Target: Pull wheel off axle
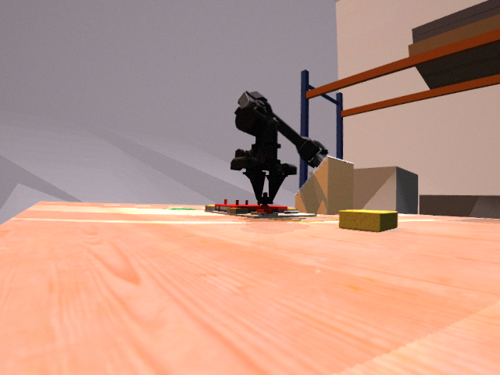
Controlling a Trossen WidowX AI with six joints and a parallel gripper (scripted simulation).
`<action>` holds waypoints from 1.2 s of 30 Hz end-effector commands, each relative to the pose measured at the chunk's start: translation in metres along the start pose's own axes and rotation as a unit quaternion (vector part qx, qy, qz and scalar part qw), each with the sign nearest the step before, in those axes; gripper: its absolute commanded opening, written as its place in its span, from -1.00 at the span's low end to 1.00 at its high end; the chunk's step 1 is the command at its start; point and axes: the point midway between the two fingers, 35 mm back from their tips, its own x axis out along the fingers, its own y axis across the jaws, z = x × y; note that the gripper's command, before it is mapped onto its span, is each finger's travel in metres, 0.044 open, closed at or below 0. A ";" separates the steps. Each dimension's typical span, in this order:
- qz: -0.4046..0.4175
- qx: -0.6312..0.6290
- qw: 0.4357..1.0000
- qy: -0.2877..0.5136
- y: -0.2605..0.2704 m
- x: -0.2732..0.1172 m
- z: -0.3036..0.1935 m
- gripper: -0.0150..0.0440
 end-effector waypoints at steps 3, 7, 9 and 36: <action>0.000 -0.002 1.000 0.000 -0.001 -0.004 -0.001 -0.49; 0.000 -0.002 1.000 0.000 -0.001 -0.005 -0.001 -0.49; 0.000 -0.002 1.000 0.000 -0.001 -0.006 -0.001 -0.49; 0.002 -0.002 1.000 0.000 0.000 -0.015 -0.001 -0.49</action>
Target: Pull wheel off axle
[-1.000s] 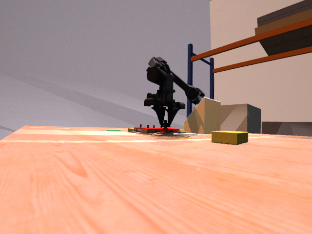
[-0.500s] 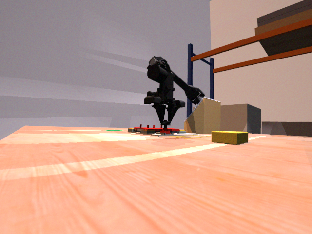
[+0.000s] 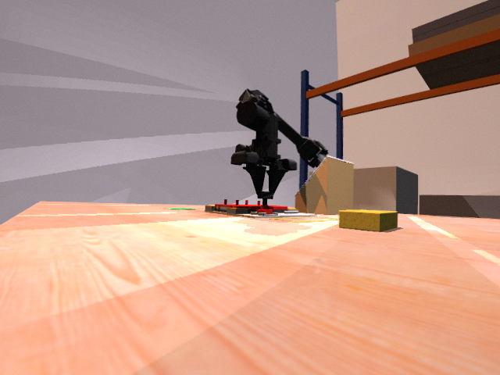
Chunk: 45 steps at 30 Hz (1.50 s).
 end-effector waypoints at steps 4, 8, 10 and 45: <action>0.001 0.000 1.000 0.001 0.000 -0.004 -0.001 -0.49; 0.001 0.000 1.000 0.001 0.000 -0.005 -0.001 -0.49; 0.001 0.000 1.000 0.001 0.000 -0.006 -0.001 -0.49; 0.003 0.000 1.000 0.000 0.000 -0.017 -0.001 -0.49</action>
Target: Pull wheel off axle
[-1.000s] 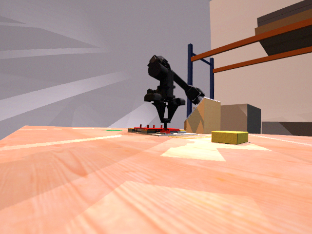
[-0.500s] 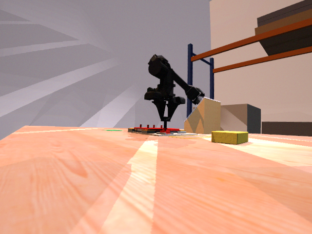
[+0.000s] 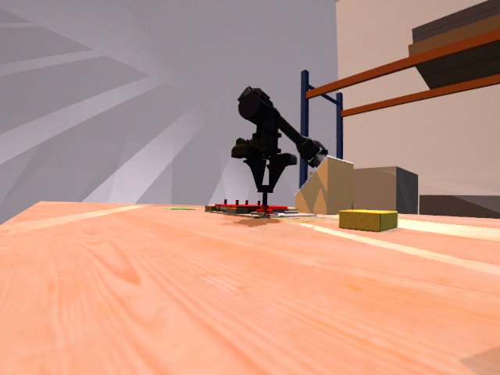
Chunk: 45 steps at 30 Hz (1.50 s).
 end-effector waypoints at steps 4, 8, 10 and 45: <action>0.000 0.002 1.000 0.001 0.000 -0.003 0.000 -0.49; 0.000 0.002 1.000 0.002 0.000 -0.006 0.000 -0.49; 0.000 0.002 1.000 0.002 0.000 -0.013 0.000 -0.49; 0.000 0.001 1.000 0.005 -0.058 -0.022 -0.098 -0.49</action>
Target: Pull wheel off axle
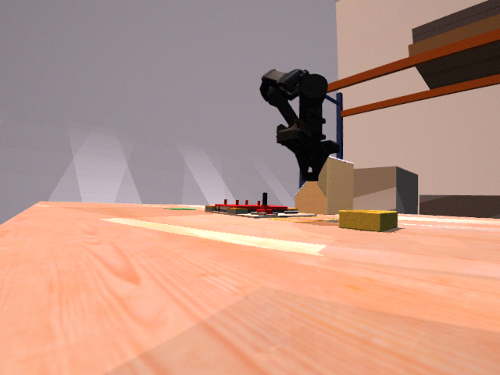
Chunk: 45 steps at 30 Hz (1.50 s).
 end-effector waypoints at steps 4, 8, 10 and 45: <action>-0.003 -0.003 1.000 -0.003 -0.002 0.018 0.000 -0.49; -0.002 -0.003 1.000 -0.003 0.000 0.041 0.000 -0.49; -0.002 -0.003 1.000 -0.003 0.000 0.054 0.000 -0.49; 0.001 -0.006 1.000 -0.002 -0.025 0.018 0.009 0.88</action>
